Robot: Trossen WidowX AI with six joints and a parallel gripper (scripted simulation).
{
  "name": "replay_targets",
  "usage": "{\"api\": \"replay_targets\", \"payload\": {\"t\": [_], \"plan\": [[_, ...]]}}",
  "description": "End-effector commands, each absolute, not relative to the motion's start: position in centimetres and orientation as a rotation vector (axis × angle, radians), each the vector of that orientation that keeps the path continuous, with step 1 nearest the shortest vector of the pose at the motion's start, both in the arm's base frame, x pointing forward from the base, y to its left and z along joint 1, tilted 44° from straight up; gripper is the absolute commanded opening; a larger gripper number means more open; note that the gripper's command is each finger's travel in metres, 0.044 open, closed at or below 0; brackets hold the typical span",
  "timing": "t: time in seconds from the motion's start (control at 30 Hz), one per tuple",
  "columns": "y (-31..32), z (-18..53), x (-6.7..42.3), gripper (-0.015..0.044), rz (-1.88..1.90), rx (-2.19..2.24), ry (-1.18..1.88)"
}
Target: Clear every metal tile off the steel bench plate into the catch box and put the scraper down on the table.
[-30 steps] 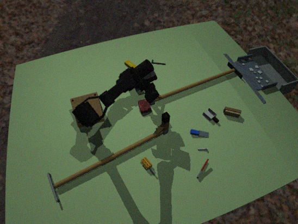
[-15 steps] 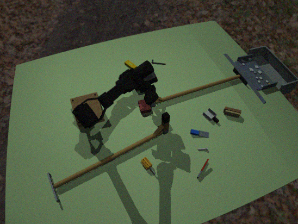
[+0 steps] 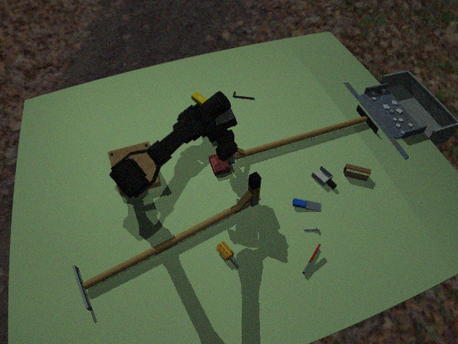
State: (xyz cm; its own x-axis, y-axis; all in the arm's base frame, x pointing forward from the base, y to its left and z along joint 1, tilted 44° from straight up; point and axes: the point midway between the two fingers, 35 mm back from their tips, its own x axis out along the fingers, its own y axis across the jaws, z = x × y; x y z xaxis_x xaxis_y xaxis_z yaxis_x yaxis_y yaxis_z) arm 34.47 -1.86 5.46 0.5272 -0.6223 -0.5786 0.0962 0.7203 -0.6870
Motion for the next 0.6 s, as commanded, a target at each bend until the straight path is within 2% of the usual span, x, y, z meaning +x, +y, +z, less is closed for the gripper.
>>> {"api": "replay_targets", "payload": {"t": [0.0, 0.57], "plan": [[-1.5, 5.7, 33.7, 0.0, -0.467, -0.644, 0.915], [-1.2, 5.8, 30.1, 0.0, -0.471, -0.643, 0.914]]}}
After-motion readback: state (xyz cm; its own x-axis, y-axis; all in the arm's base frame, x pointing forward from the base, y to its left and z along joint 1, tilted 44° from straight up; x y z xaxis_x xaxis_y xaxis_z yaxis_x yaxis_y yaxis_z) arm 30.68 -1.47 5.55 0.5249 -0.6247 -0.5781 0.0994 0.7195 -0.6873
